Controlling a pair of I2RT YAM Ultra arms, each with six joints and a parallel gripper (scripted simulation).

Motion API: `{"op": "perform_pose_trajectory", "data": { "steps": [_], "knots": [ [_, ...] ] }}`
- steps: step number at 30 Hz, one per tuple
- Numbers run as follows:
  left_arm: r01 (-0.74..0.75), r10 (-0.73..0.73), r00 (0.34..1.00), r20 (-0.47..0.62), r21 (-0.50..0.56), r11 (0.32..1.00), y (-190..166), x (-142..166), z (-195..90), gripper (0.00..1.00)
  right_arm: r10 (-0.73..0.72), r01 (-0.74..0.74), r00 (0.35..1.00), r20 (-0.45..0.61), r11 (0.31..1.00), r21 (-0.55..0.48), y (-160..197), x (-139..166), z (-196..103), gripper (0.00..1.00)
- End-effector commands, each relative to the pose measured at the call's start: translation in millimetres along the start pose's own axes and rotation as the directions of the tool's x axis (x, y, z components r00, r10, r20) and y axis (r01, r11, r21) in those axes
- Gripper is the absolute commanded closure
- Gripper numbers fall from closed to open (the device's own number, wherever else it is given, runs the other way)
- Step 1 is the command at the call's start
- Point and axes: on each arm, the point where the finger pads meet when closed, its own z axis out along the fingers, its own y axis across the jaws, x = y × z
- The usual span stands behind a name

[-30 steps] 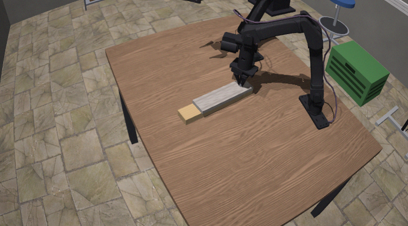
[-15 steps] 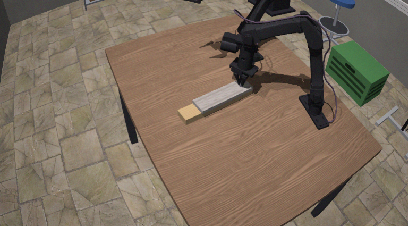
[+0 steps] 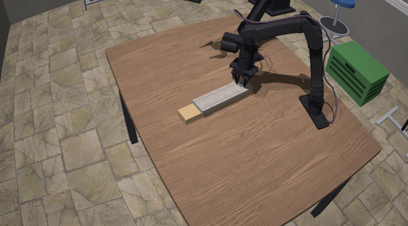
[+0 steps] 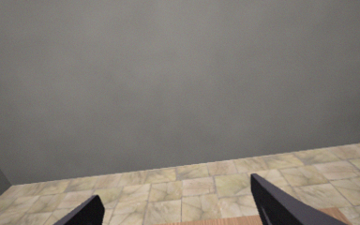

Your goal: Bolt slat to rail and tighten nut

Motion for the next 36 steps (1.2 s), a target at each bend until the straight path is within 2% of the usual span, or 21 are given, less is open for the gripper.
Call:
{"op": "perform_pose_trajectory", "data": {
  "steps": [1, 5, 17, 19, 34, 36],
  "knots": [
    [0.000, 0.000, 1.000, -0.002, -0.010, 1.000, 1.6, 0.4, -3.3, 0.66, 0.000, 0.000, 1.000, 0.013, 1.000, 0.000, 0.0, -4.8, -1.0, 0.00],
    [0.000, 0.000, 1.000, -0.002, -0.010, 1.000, 1.6, 0.4, -3.3, 0.66, 0.011, -0.011, 1.000, -0.010, 1.000, -0.010, 4.1, -2.1, 3.2, 0.00],
    [0.000, 0.000, 1.000, -0.002, -0.010, 1.000, 1.6, 0.4, -3.3, 0.66, 0.056, -0.073, 0.975, -0.216, 0.995, -0.073, 37.1, 30.2, 39.3, 0.00],
    [0.000, 0.000, 1.000, -0.002, -0.010, 1.000, 1.6, 0.4, -3.3, 0.66, 0.056, -0.073, 0.975, -0.216, 0.995, -0.073, 37.1, 30.2, 39.3, 0.00],
    [0.000, 0.000, 1.000, -0.002, -0.010, 1.000, 1.6, 0.4, -3.3, 0.66, 0.071, -0.139, 0.882, -0.465, 0.984, -0.113, 83.7, 78.9, 70.1, 0.00],
    [0.000, 0.000, 1.000, -0.002, -0.010, 1.000, 1.6, 0.4, -3.3, 0.66, 0.071, -0.139, 0.882, -0.465, 0.984, -0.113, 83.7, 78.9, 70.1, 0.00]
  ]
}}
